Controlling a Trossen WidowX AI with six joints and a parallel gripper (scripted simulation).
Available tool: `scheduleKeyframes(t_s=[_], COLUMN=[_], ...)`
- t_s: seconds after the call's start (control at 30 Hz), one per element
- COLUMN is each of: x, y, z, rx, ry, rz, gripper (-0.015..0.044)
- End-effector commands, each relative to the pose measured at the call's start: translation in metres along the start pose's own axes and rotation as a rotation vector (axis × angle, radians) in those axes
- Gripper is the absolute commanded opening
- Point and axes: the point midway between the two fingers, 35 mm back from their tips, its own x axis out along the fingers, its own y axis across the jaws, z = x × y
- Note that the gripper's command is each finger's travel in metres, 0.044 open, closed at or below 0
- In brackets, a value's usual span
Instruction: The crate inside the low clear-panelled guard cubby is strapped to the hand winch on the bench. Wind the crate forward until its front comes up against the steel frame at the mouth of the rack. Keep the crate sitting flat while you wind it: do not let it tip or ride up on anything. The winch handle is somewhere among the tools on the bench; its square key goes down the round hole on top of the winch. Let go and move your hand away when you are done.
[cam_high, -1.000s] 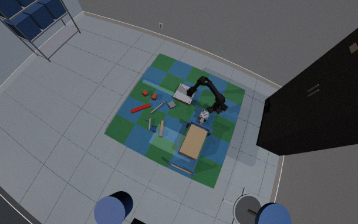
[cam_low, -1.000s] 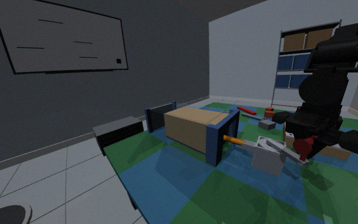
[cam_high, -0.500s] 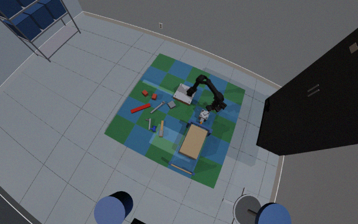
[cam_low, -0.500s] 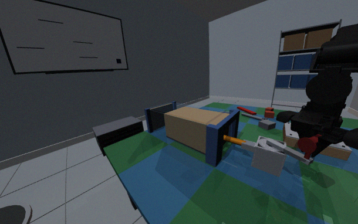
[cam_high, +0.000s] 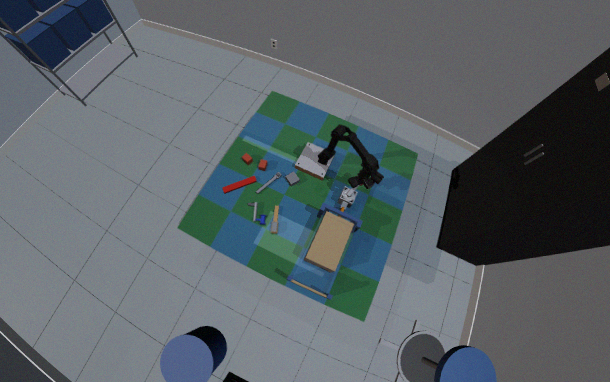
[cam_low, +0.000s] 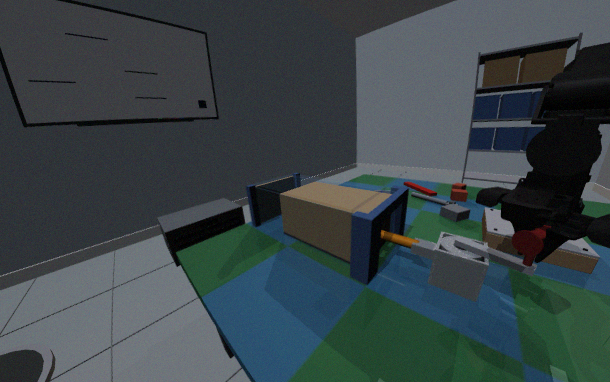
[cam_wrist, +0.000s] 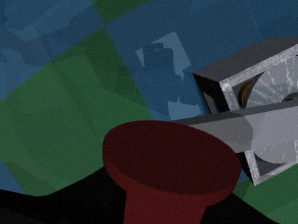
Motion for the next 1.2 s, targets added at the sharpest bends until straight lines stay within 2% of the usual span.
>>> scheduleKeyframes(t_s=[0.0,0.8,1.17], x=[0.001,0.001,0.0], y=[-0.004,-0.022,-0.048], z=[-0.011,-0.037,-0.056], rx=[0.004,0.004,0.004], ry=[0.017,0.019,0.02], rz=[-0.004,-0.005,-0.008], gripper=[0.0,0.0,0.0])
